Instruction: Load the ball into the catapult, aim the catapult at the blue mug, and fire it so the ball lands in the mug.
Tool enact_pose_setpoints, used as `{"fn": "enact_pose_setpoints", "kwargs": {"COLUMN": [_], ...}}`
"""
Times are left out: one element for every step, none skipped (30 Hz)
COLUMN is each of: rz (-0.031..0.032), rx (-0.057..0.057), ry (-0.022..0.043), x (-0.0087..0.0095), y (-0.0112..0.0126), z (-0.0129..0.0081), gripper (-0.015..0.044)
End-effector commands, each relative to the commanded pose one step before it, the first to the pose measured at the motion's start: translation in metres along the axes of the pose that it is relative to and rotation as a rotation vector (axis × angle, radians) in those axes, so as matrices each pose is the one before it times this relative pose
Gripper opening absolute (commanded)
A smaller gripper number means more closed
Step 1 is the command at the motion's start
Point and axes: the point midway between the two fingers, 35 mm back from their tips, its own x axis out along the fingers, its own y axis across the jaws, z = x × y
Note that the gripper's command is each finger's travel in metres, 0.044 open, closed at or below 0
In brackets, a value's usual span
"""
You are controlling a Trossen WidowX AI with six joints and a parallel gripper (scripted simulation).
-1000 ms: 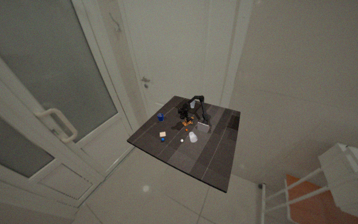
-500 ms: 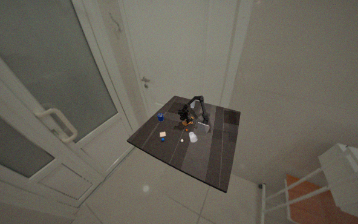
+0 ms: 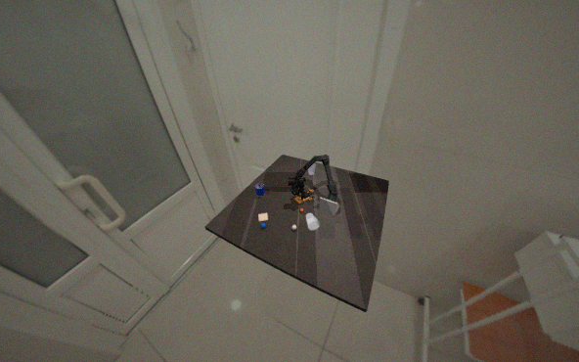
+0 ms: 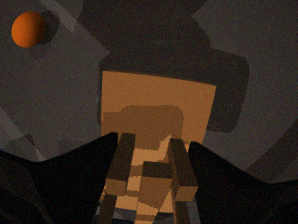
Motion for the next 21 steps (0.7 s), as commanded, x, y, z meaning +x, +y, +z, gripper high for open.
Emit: {"fn": "enact_pose_setpoints", "kwargs": {"rz": [0.00050, 0.00000, 0.00000, 0.00000, 0.00000, 0.00000, 0.00020, 0.00057, 0.00084, 0.00063, 0.00025, 0.00006, 0.00000, 0.00000, -0.00003, -0.00009, -0.00014, -0.00016, -0.00017, -0.00017, -0.00017], "rx": [0.0006, 0.0000, 0.0000, 0.0000, 0.0000, 0.0000, -0.0001, -0.0004, -0.0006, -0.0004, -0.0001, 0.0000, 0.0000, 0.0000, 0.0056, 0.0168, 0.0280, 0.0323, 0.0344, 0.0344, 0.0344], "ry": [0.00003, 0.00000, 0.00000, 0.00000, 0.00000, 0.00000, -0.00049, -0.00120, -0.00113, -0.00005, 0.00048, 0.00025, 0.00000, 0.00000, -0.00001, -0.00002, -0.00004, -0.00006, -0.00006, -0.00007, -0.00007], "x": [-0.00021, 0.00000, 0.00000, 0.00000, 0.00000, 0.00000, -0.00271, -0.00818, -0.01385, -0.01407, -0.00853, -0.00285, 0.00000, 0.00000, -0.00009, -0.00025, -0.00040, -0.00042, -0.00040, -0.00036, -0.00035], "y": [-0.00002, 0.00000, 0.00000, 0.00000, 0.00000, 0.00000, -0.00012, -0.00025, -0.00003, 0.00044, 0.00048, 0.00020, 0.00000, 0.00000, -0.00040, -0.00119, -0.00191, -0.00207, -0.00205, -0.00188, -0.00180], "z": [-0.00007, 0.00000, 0.00000, 0.00000, 0.00000, 0.00000, 0.00026, 0.00062, 0.00052, -0.00015, -0.00042, -0.00020, 0.00000, 0.00000, 0.00058, 0.00176, 0.00297, 0.00348, 0.00379, 0.00386, 0.00395], "gripper": [0.0125, 0.0118, 0.0112, 0.0105, 0.0098, 0.0092, 0.0065, 0.0039, 0.0013, 0.0000, 0.0000, 0.0000, 0.0000, 0.0000, 0.0000, 0.0000, 0.0000, 0.0000, 0.0000, 0.0000, 0.0000]}}
